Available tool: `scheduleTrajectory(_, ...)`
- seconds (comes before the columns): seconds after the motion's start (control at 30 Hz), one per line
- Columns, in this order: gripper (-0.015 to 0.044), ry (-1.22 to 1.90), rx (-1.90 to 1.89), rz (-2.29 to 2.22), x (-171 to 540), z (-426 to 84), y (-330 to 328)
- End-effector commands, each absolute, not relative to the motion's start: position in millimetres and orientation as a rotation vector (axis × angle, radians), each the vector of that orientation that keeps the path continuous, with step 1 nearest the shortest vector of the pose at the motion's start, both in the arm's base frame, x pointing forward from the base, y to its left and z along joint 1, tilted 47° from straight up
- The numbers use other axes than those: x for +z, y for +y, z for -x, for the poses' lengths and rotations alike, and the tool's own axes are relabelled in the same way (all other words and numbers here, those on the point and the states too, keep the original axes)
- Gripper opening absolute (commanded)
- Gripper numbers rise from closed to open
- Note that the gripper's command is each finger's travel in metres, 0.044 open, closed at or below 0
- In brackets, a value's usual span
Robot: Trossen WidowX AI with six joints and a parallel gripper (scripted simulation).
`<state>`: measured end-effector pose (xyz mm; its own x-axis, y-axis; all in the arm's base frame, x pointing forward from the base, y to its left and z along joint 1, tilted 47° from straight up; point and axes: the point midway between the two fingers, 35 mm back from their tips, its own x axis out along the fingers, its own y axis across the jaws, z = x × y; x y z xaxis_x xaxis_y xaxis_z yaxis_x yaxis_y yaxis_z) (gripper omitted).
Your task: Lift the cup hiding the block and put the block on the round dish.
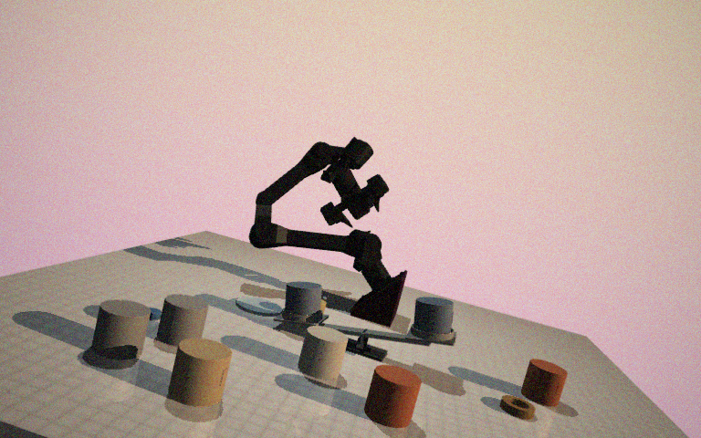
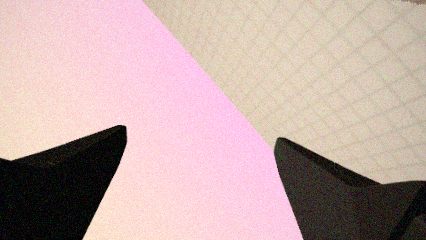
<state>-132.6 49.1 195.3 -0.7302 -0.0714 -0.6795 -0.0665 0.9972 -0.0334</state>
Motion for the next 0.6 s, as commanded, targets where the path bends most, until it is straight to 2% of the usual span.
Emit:
scheduleTrajectory(0.0, 0.0426, 2.386, -0.009, 0.092, 194.7, 132.1, 50.1)
scheduleTrajectory(0.03, 0.044, 2.371, -0.01, 0.082, 192.9, 130.8, 52.8)
scheduleTrajectory(0.57, 0.044, 1.876, -0.098, -0.058, 142.1, 60.0, 119.6)
